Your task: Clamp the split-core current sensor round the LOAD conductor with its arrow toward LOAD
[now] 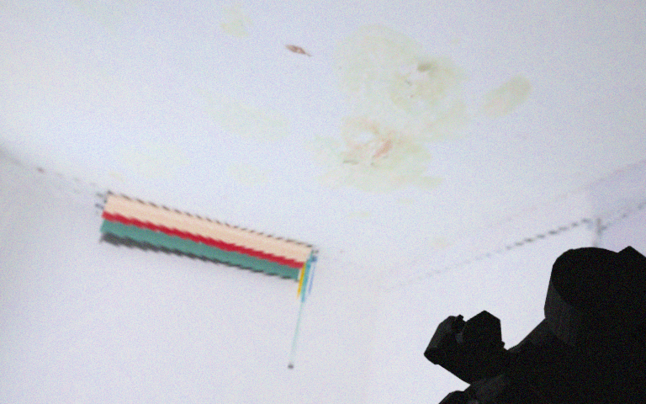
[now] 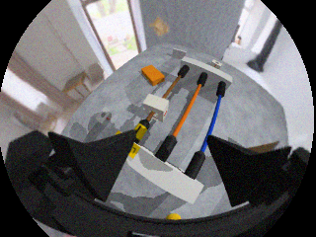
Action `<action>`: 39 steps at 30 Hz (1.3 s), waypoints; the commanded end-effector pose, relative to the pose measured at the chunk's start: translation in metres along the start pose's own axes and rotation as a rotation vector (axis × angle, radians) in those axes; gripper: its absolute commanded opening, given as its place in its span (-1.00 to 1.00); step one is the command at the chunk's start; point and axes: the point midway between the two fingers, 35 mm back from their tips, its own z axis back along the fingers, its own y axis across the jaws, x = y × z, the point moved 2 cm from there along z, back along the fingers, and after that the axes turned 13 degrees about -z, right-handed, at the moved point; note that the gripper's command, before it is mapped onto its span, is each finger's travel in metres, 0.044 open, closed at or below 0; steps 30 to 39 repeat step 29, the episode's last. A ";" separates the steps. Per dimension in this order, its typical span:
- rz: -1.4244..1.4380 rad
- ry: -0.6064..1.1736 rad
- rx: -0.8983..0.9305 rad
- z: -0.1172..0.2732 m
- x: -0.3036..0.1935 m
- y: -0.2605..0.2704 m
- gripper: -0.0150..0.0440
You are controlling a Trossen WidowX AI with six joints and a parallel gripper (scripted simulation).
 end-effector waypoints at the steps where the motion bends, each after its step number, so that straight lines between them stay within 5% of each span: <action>1: 0.110 -0.179 0.084 0.026 -0.014 -0.014 1.00; 23: 0.109 -0.166 0.090 0.028 -0.014 -0.011 1.00; 28: -0.014 0.011 -0.006 -0.002 0.003 0.000 1.00; 39: 0.067 -0.085 0.056 0.018 -0.012 -0.006 1.00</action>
